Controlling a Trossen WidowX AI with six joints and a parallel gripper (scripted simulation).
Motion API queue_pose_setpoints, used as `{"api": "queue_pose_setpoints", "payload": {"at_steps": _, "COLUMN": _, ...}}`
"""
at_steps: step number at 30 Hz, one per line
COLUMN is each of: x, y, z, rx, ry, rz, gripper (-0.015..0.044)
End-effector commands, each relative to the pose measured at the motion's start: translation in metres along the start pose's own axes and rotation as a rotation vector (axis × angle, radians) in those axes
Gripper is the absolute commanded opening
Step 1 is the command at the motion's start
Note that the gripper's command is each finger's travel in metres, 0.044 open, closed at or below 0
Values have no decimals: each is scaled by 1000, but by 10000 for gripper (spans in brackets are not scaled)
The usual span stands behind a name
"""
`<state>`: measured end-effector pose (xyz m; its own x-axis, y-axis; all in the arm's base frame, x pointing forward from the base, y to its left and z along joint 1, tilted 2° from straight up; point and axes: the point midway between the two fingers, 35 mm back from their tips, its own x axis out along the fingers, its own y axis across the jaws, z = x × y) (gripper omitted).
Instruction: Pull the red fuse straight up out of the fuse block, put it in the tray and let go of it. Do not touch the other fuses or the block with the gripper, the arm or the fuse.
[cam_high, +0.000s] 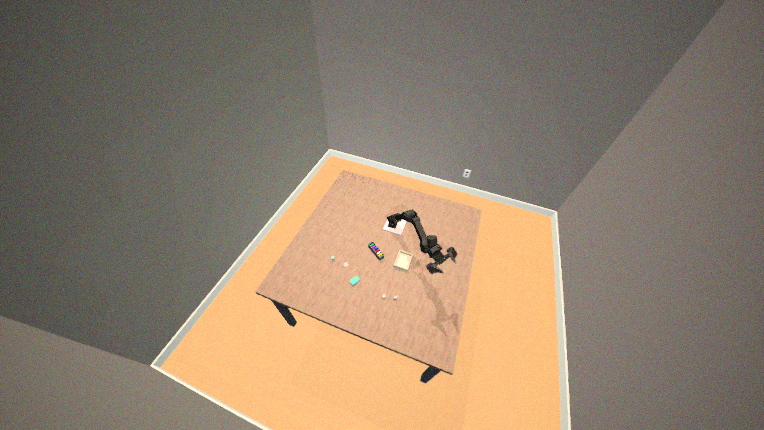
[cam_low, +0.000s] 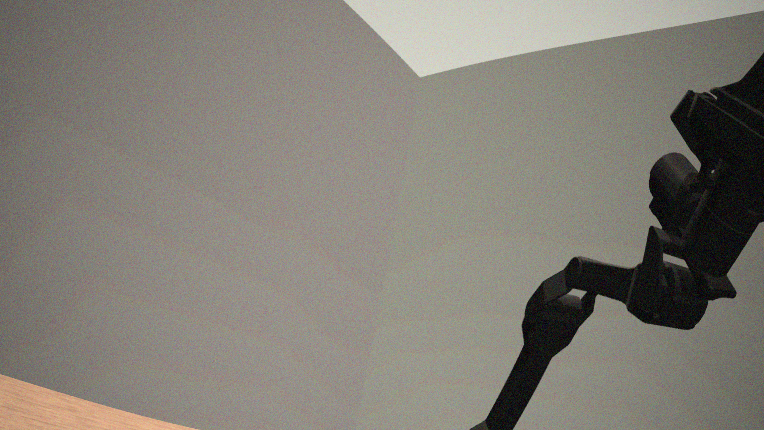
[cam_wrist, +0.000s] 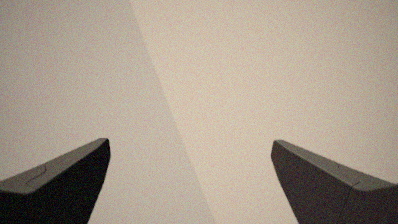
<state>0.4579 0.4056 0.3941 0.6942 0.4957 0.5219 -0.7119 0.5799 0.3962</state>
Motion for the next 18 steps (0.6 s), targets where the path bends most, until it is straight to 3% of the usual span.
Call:
{"api": "queue_pose_setpoints", "payload": {"at_steps": 1, "x": 0, "y": -3, "z": 0, "rx": -2, "ry": 7, "rz": -6, "gripper": 374}}
{"api": "queue_pose_setpoints", "payload": {"at_steps": 6, "x": -11, "y": -71, "z": -9, "rx": -55, "ry": 190, "rz": -171, "gripper": 242}}
{"api": "queue_pose_setpoints", "payload": {"at_steps": 12, "x": -51, "y": -159, "z": -13, "rx": -88, "ry": 424, "rz": -405, "gripper": 85}}
{"api": "queue_pose_setpoints", "payload": {"at_steps": 18, "x": -111, "y": -226, "z": -9, "rx": -80, "ry": 628, "rz": -630, "gripper": 74}}
